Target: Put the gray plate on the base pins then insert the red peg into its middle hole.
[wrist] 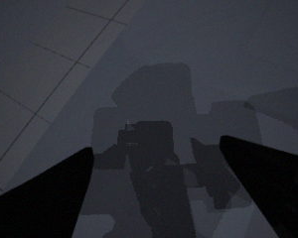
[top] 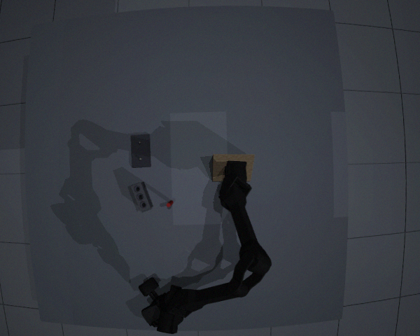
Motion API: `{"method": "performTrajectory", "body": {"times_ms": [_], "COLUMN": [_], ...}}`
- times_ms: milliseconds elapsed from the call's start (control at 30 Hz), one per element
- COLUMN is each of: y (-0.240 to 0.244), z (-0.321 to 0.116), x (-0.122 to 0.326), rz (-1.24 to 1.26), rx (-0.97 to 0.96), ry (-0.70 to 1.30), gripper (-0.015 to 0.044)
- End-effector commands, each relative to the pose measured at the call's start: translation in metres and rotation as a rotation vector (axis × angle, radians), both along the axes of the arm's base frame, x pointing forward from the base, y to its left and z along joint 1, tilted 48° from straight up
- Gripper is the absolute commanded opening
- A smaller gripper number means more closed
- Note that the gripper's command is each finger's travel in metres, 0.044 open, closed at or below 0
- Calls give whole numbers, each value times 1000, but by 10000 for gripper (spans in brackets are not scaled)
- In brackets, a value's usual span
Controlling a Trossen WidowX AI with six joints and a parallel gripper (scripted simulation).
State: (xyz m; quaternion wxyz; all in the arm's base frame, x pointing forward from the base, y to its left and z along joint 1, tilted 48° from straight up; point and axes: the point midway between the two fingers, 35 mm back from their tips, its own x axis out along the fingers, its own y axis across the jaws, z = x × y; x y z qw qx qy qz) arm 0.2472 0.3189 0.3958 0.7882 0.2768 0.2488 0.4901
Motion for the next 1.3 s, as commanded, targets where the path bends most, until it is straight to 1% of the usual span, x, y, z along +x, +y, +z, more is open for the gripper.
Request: {"method": "performTrajectory", "body": {"times_ms": [0, 133, 267, 433, 633, 733, 833, 900, 1100, 1267], "y": [-18, -41, -82, -140, -227, -266, -298, -305, -304, -268], "z": [-27, -61, -111, -164, -217, -232, -238, -238, -239, -271], "x": [33, 63, 95, 116, 113, 102, 89, 86, 86, 85], "rz": [-71, -143, -238, -348, -480, -527, -558, -562, -562, -530], "rx": [-68, -149, -253, -329, -321, -261, -168, -141, -139, -85], "ry": [114, 250, 468, 769, 1251, 1501, 1734, 1787, 1788, 1809], "gripper": [440, 440, 440, 440, 440, 440, 440, 440, 440, 440]}}
